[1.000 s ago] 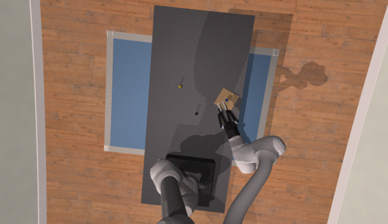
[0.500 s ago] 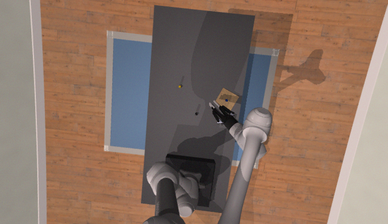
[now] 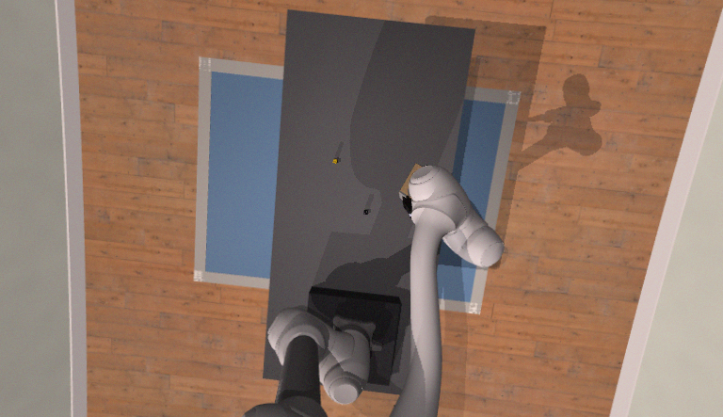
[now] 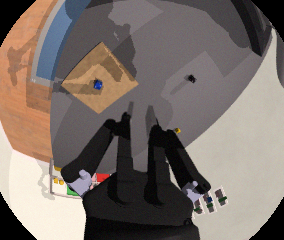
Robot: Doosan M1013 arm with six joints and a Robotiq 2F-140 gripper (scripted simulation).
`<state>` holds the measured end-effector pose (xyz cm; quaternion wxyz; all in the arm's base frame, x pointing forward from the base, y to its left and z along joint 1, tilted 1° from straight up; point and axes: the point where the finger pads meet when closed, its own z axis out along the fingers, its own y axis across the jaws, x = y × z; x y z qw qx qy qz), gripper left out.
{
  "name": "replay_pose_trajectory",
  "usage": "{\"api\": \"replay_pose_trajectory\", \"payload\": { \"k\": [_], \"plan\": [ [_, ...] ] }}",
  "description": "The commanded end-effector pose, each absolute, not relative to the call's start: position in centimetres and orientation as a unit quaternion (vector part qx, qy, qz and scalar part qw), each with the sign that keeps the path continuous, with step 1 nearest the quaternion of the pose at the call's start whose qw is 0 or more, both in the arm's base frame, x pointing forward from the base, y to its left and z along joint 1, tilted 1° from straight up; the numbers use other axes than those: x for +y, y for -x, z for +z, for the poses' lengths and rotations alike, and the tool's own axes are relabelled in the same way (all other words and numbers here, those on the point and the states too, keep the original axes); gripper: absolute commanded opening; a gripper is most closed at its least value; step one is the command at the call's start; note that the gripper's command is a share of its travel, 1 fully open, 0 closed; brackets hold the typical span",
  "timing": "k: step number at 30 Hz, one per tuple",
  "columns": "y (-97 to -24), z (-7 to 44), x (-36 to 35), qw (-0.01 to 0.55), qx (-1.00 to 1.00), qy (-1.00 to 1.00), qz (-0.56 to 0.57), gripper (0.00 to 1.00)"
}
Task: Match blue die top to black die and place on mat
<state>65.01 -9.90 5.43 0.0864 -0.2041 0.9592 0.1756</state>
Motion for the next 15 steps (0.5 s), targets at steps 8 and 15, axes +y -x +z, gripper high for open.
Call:
{"api": "replay_pose_trajectory", "payload": {
  "k": [8,15],
  "plan": [
    [-68.6,8.6,-15.3,-0.004,0.988,0.153,0.028,0.27],
    [-69.4,9.4,-16.2,-0.008,0.99,0.143,0.004,0.27]
  ]
}}
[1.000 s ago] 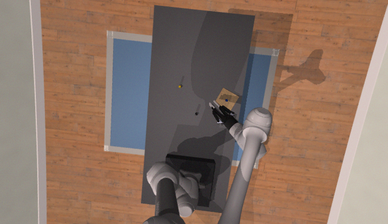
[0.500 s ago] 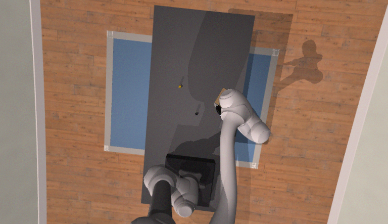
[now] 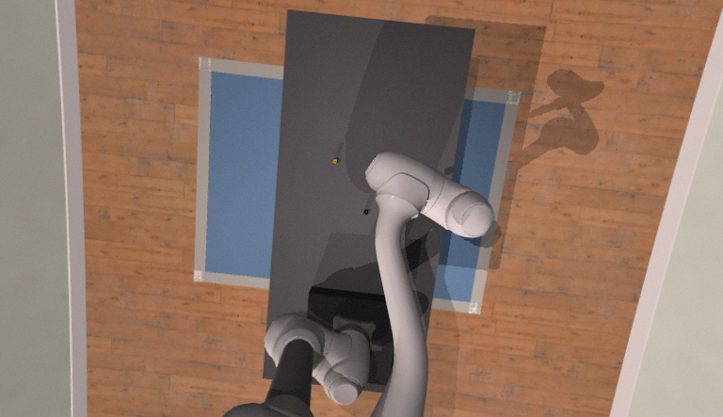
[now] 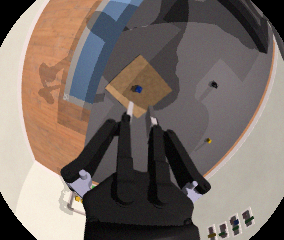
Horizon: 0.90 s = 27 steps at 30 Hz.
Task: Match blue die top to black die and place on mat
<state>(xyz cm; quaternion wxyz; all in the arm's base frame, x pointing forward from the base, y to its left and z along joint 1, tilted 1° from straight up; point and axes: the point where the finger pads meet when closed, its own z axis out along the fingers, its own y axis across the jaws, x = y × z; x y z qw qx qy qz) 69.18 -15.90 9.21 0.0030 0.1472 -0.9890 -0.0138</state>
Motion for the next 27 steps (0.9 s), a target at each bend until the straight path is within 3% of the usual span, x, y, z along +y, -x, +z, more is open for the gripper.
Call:
{"api": "replay_pose_trajectory", "payload": {
  "k": [1,2,27],
  "plan": [
    [-69.4,9.4,-16.2,0.008,-0.99,-0.143,-0.004,0.27],
    [-69.4,9.4,-16.2,0.008,-0.99,-0.143,-0.004,1.0],
    [-69.4,11.3,-16.2,0.008,-0.99,-0.143,-0.004,1.0]
  ]
}}
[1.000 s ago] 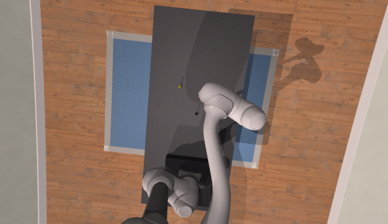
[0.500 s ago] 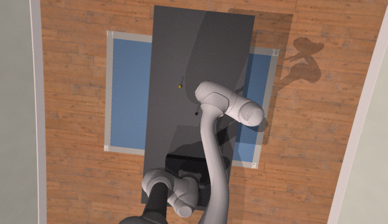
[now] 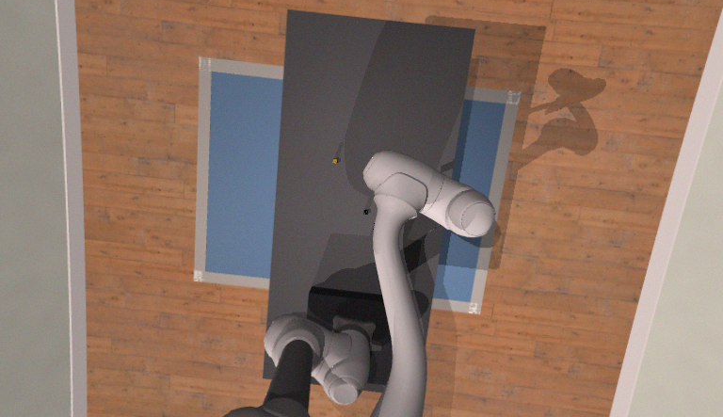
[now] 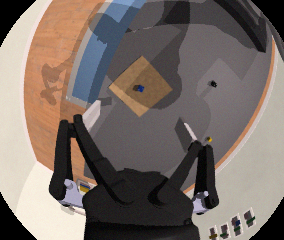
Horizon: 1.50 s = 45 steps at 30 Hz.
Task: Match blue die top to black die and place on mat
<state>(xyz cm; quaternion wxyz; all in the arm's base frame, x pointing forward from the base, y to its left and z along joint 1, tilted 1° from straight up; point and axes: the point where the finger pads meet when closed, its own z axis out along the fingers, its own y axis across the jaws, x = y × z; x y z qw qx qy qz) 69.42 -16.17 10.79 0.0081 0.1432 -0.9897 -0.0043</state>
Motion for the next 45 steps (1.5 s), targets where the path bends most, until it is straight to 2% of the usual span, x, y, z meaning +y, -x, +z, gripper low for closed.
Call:
{"api": "replay_pose_trajectory", "payload": {
  "k": [1,13,45],
  "plan": [
    [-69.4,11.3,-16.2,0.008,-0.99,-0.143,-0.004,1.0],
    [-69.5,13.1,-16.2,0.008,-0.99,-0.143,-0.004,1.0],
    [-69.5,13.1,-16.2,0.008,-0.99,-0.143,-0.004,1.0]
  ]
}}
